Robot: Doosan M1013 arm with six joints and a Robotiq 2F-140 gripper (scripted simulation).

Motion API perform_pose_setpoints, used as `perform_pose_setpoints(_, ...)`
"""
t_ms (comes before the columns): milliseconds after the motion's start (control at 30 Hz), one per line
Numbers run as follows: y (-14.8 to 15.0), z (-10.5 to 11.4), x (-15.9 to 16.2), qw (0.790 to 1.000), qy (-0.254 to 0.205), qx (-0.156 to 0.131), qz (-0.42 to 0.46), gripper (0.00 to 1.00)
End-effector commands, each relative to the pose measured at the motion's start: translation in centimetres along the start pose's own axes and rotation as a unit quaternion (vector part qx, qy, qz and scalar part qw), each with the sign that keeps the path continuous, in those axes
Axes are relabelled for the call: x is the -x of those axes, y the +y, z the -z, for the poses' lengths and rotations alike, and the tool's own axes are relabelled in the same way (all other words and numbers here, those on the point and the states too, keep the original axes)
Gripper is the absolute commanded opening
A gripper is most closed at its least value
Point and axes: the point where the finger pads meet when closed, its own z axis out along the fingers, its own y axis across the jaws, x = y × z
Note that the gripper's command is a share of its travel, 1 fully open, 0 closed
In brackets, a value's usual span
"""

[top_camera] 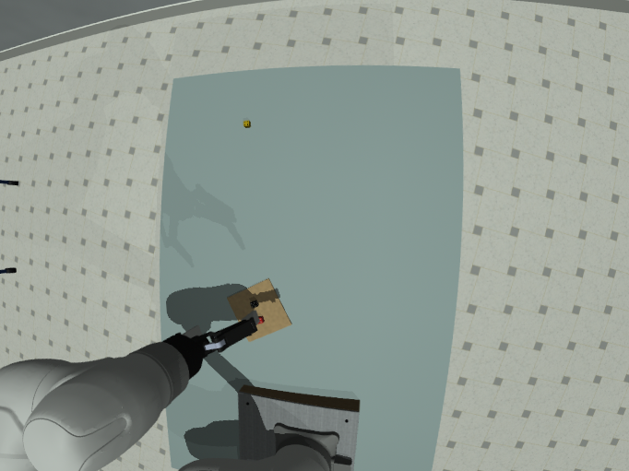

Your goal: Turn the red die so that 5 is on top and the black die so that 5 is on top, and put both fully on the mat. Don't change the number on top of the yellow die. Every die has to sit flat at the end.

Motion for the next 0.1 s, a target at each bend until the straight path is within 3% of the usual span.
perform_pose_setpoints(0,0.00,0.00,0.00,1.000,0.000,0.000,0.000,1.00)
perform_pose_setpoints(67,0.00,0.00,0.00,1.000,0.000,0.000,0.000,1.00)
